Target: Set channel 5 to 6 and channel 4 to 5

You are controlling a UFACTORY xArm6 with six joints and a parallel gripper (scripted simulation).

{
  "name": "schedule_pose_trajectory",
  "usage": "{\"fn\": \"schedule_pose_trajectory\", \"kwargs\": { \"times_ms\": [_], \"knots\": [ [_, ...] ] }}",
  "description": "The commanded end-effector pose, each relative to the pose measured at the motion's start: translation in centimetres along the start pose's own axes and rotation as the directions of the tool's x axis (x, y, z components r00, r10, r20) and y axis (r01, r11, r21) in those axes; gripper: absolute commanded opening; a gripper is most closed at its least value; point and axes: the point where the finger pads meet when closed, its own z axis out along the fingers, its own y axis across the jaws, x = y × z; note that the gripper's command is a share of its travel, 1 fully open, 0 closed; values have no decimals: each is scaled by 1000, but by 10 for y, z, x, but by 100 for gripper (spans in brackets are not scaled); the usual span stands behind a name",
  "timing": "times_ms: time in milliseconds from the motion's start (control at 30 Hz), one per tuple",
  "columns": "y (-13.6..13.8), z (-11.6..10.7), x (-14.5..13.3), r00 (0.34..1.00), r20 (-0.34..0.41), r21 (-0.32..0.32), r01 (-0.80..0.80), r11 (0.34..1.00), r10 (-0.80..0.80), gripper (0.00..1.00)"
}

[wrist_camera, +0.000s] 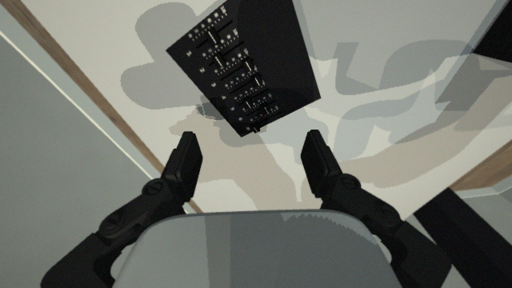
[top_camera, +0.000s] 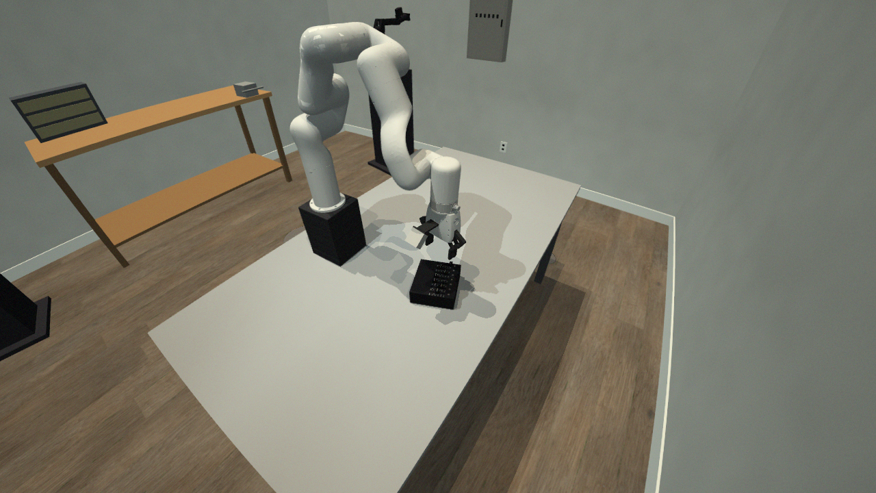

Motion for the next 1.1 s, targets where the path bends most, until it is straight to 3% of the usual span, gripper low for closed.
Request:
{"fn": "schedule_pose_trajectory", "kwargs": {
  "times_ms": [0,133,200,233,333,600,1067],
  "knots": [
    [-19,8,-10,973,-54,-41,-229,973,227,100],
    [-39,21,-21,897,-107,-52,-436,899,429,100],
    [-39,21,-21,897,-107,-52,-436,899,429,100],
    [-43,24,-23,823,-155,-49,-559,828,546,100],
    [-53,33,-29,757,-172,-32,-644,764,631,100],
    [-64,44,-36,471,-279,56,-862,504,837,100],
    [-64,44,-36,468,-280,57,-863,501,838,100]
  ]
}}
